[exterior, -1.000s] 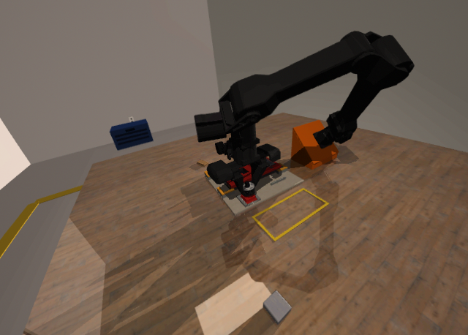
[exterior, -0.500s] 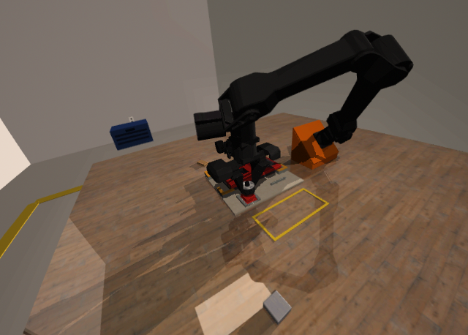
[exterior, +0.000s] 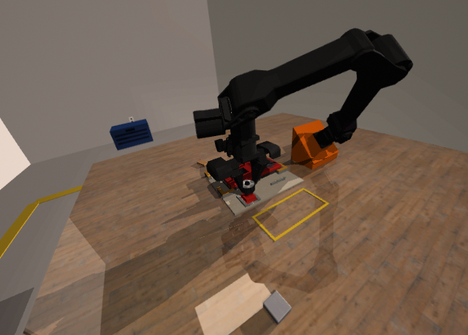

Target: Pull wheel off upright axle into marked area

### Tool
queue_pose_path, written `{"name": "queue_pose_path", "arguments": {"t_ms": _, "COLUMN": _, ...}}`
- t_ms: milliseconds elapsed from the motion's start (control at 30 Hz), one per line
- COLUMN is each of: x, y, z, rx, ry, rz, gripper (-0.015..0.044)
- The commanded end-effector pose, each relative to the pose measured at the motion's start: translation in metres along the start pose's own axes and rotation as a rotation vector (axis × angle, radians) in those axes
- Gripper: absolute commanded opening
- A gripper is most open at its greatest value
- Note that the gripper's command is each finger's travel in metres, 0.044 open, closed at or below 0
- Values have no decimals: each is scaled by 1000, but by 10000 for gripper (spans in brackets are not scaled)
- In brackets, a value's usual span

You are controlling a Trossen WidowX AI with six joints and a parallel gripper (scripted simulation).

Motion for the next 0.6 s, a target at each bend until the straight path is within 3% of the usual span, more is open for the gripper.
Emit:
{"name": "queue_pose_path", "arguments": {"t_ms": 0, "x": -3, "y": 0, "z": 1, "rx": -4, "ry": -4, "rz": -3, "gripper": 0}}
{"name": "queue_pose_path", "arguments": {"t_ms": 567, "x": -9, "y": 0, "z": 1, "rx": -3, "ry": -5, "rz": -3, "gripper": 0}}
Point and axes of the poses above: the point midway between the two fingers, 35 mm back from their tips, its own x axis out along the fingers, its own z axis across the jaws, y = z × x, the point moved 1 cm from there along -x, back along the fingers, and after that the axes turned 12 degrees about x, right-handed, at the moved point
